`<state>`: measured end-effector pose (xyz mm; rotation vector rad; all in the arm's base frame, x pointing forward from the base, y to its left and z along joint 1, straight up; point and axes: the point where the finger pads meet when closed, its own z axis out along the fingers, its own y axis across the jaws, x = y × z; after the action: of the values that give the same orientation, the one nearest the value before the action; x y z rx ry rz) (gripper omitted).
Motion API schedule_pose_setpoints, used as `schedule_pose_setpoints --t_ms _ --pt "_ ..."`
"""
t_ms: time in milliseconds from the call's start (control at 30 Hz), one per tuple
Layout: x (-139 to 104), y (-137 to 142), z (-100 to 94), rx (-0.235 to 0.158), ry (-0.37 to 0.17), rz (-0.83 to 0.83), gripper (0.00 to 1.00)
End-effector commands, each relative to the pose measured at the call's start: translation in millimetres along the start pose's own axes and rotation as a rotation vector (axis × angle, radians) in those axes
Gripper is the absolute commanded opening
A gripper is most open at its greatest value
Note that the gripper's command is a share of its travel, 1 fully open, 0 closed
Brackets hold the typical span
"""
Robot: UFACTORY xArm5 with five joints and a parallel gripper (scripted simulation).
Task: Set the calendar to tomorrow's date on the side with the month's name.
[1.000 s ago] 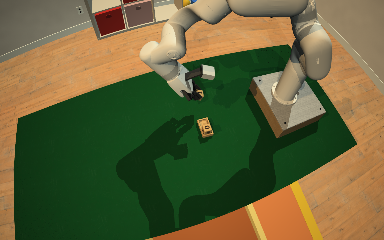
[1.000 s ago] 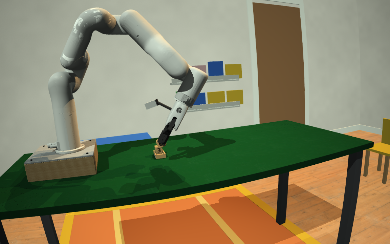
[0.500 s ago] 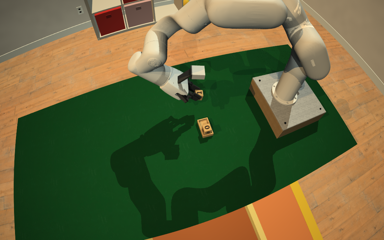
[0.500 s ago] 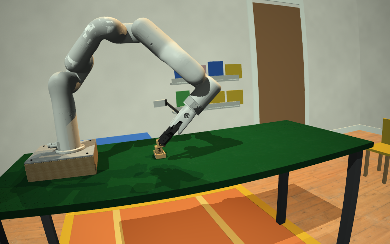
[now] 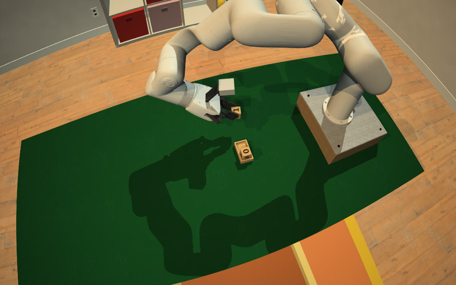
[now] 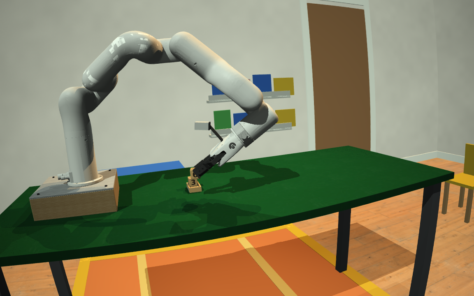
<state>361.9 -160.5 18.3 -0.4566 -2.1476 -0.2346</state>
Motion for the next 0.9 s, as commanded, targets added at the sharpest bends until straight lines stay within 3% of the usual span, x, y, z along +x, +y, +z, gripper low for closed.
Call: schedule_pose_setpoints --t_ms 0,867 --pt "-0.1 0.0 -1.8 0.000 0.007 0.000 0.27" --pt "-13.1 0.1 7.6 0.000 0.008 0.000 0.27"
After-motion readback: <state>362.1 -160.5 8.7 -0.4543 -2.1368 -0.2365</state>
